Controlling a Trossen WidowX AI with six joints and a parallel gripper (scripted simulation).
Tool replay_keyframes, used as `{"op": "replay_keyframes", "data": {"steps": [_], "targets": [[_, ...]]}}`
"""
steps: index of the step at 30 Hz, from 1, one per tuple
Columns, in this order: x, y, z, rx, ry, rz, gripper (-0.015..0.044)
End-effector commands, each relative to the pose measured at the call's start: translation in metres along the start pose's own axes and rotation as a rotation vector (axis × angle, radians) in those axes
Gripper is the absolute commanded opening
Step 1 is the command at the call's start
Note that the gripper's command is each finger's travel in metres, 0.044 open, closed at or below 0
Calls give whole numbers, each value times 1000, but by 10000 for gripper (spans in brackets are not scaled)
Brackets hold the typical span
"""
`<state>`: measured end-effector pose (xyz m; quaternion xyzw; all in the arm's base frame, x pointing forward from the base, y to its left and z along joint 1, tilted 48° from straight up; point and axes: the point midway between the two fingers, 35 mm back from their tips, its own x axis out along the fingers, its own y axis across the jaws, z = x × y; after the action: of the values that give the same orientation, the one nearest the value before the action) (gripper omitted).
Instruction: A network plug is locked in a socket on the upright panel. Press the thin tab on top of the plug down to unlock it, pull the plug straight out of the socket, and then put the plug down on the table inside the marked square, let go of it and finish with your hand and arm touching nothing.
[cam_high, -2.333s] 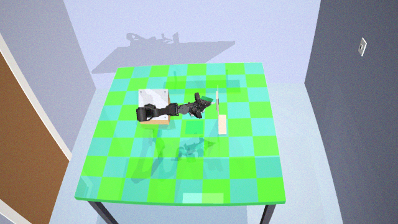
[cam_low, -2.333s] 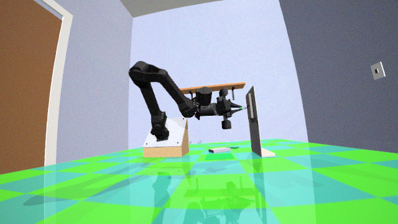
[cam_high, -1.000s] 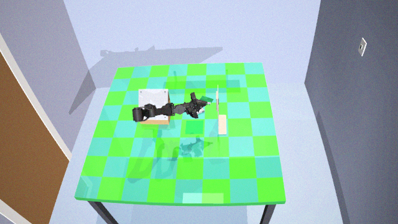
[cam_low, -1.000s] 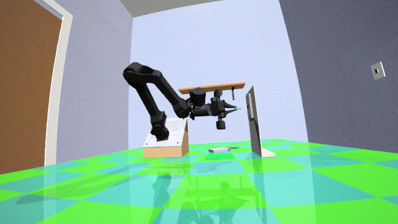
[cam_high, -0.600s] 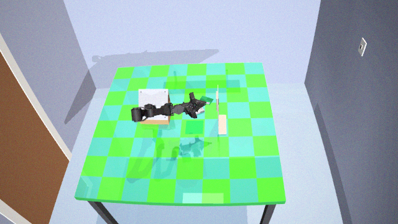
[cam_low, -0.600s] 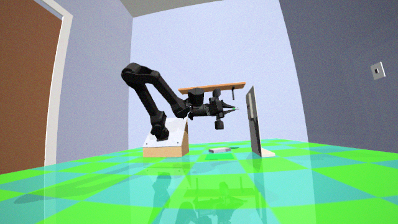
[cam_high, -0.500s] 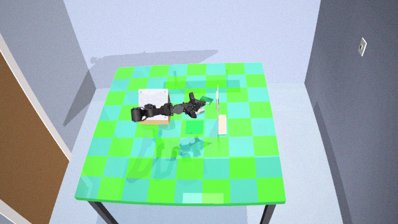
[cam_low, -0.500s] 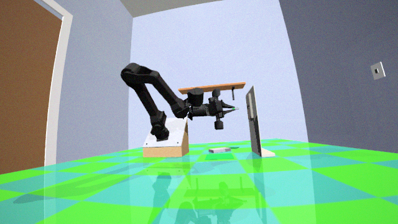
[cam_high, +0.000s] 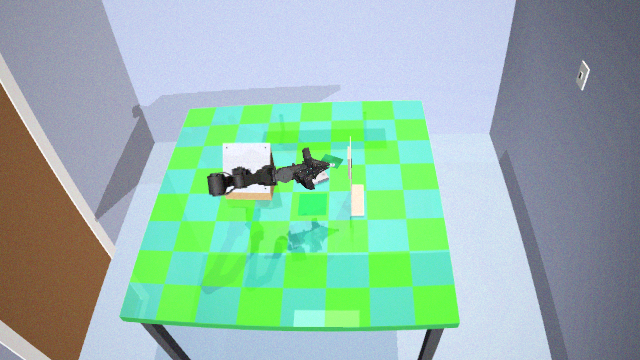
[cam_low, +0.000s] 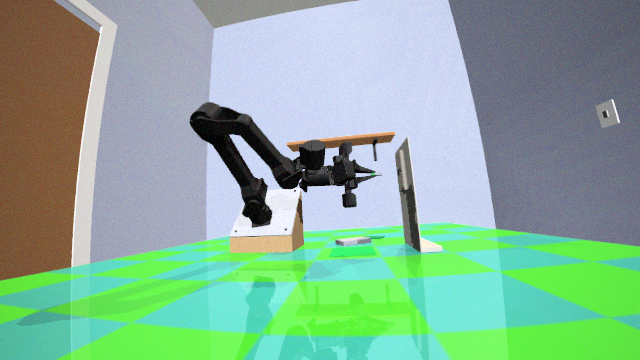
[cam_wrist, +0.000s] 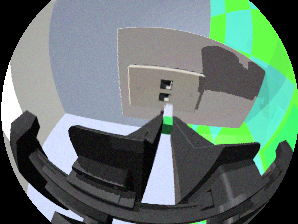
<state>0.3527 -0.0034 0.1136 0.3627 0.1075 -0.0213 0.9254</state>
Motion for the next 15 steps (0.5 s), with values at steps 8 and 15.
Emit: {"op": "replay_keyframes", "data": {"steps": [8,15], "targets": [[-7,30,-1,5,-3,8,0],[-15,47,-2,6,-2,7,0]]}}
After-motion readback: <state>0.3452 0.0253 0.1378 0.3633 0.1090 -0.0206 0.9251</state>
